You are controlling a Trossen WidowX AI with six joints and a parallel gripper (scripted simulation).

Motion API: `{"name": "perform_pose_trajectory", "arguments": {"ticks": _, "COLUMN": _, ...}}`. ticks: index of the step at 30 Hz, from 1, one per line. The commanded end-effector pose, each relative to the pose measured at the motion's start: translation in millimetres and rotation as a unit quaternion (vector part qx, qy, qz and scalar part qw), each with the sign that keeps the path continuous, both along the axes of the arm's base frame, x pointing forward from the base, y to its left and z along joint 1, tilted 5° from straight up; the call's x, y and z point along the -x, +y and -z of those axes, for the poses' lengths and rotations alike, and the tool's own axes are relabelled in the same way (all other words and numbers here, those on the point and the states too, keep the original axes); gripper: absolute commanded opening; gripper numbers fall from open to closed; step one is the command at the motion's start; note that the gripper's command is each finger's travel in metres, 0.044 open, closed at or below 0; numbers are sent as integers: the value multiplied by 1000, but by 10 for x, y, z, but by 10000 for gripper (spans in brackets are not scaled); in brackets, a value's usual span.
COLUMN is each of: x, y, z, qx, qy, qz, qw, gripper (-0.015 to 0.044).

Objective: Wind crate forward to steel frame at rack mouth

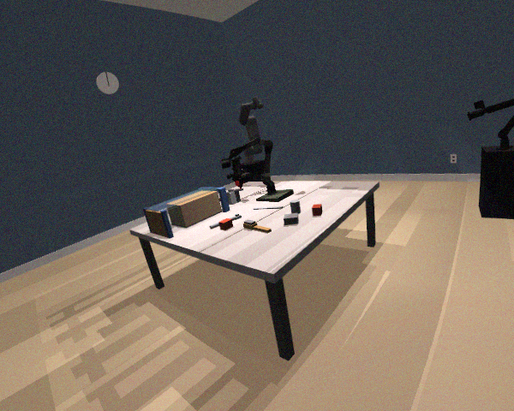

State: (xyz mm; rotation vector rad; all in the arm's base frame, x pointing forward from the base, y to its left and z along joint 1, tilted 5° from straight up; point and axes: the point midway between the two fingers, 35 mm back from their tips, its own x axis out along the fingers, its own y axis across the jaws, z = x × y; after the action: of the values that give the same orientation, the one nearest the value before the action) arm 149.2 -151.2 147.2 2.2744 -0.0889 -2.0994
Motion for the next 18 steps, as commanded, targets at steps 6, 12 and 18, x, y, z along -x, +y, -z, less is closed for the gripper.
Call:
{"name": "perform_pose_trajectory", "arguments": {"ticks": 6, "x": 193, "y": -46, "z": 12, "qx": 6, "qy": 14, "qz": 6, "qw": 1000, "gripper": 0}}
{"name": "perform_pose_trajectory", "arguments": {"ticks": 12, "x": 264, "y": -75, "z": 13, "qx": 6, "qy": 14, "qz": 6, "qw": 1000, "gripper": 0}}
{"name": "perform_pose_trajectory", "arguments": {"ticks": 18, "x": 332, "y": -109, "z": 14, "qx": 7, "qy": 14, "qz": 6, "qw": 1000, "gripper": 0}}
